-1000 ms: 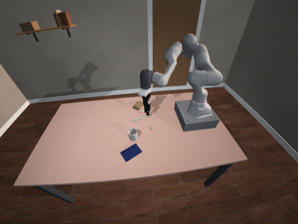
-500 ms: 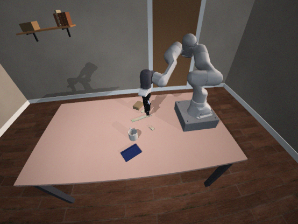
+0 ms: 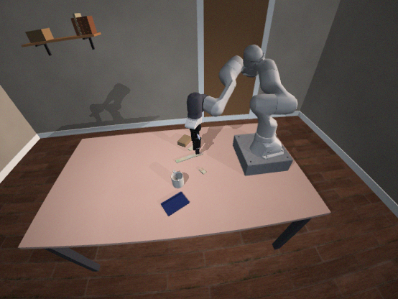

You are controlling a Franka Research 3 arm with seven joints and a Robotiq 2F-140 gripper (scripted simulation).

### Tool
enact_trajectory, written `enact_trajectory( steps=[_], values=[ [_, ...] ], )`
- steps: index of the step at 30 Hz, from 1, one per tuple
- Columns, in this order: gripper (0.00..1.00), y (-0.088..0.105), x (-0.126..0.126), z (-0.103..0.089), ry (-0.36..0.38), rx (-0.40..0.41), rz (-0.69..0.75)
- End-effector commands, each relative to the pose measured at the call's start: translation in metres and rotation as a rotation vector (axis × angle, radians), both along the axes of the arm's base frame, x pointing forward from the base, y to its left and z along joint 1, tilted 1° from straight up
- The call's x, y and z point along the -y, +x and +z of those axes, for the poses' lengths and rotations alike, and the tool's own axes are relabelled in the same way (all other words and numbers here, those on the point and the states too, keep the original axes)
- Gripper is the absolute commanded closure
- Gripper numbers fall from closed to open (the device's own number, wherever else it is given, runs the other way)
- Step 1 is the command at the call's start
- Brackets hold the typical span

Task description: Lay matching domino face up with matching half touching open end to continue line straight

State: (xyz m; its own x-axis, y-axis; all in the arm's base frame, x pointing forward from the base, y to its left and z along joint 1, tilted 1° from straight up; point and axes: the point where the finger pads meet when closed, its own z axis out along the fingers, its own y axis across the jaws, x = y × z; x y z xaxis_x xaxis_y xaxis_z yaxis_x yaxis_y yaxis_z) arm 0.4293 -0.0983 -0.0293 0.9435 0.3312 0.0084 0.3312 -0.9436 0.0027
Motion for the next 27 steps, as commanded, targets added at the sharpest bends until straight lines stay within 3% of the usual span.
enact_trajectory(
  steps=[1, 13, 27],
  values=[
    [0.67, 0.001, -0.001, 0.001, 0.000, 0.000, 0.007],
    [0.67, 0.000, 0.000, 0.003, 0.000, 0.000, 0.000],
    [0.67, 0.000, 0.000, 0.027, 0.000, 0.000, 0.000]
  ],
)
